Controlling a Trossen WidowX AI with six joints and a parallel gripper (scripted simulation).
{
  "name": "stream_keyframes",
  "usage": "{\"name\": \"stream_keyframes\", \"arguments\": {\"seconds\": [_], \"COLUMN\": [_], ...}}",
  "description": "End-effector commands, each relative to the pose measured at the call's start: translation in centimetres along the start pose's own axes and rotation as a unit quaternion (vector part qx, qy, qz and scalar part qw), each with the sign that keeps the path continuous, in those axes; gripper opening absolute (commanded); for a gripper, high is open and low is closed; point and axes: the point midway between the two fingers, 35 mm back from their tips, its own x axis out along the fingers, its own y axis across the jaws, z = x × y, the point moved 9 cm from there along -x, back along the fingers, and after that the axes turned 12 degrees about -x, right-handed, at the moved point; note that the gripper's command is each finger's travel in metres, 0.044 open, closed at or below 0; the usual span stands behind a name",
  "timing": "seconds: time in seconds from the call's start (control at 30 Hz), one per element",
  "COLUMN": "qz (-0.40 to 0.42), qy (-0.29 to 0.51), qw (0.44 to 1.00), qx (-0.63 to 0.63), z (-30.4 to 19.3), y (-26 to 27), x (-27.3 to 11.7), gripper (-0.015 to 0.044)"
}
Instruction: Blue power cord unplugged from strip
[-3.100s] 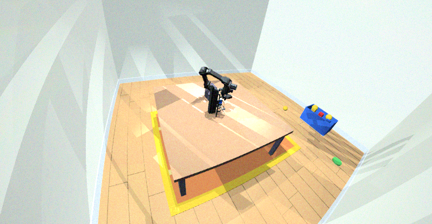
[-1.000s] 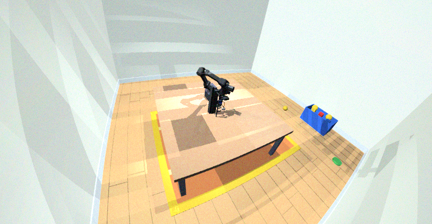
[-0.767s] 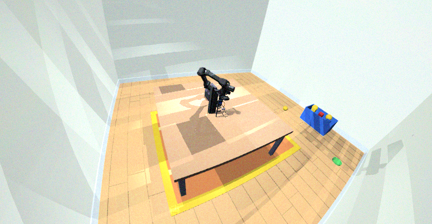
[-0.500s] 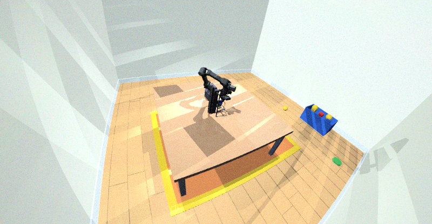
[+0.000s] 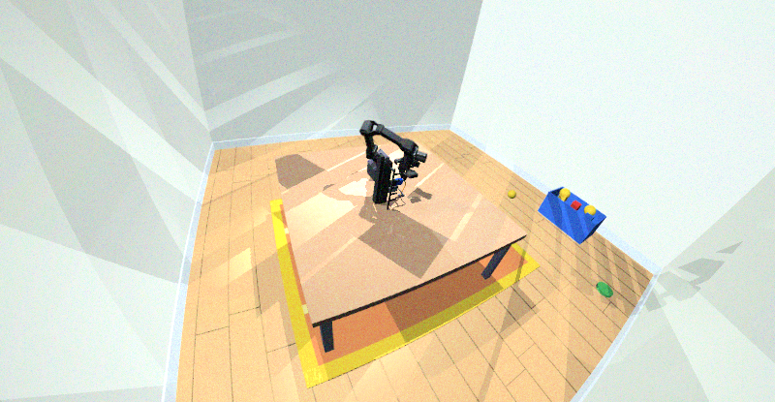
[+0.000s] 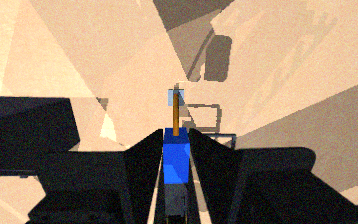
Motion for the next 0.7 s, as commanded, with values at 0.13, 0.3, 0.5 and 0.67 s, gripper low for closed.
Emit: {"name": "stream_keyframes", "arguments": {"seconds": [0.13,0.3,0.5,0.67], "qz": [0.002,0.002,-0.009,-0.009], "qy": [0.006,0.006,-0.004,-0.004], "qw": [1.0,1.0,1.0,1.0], "qx": [0.004,0.004,-0.004,-0.004], "z": [-0.5,-0.5,-0.6,-0.9], "y": [0.0,0.0,0.2,0.3], "x": [0.2,0.2,-0.8,-0.8], "gripper": [0.016,0.016,0.016,0.016]}}
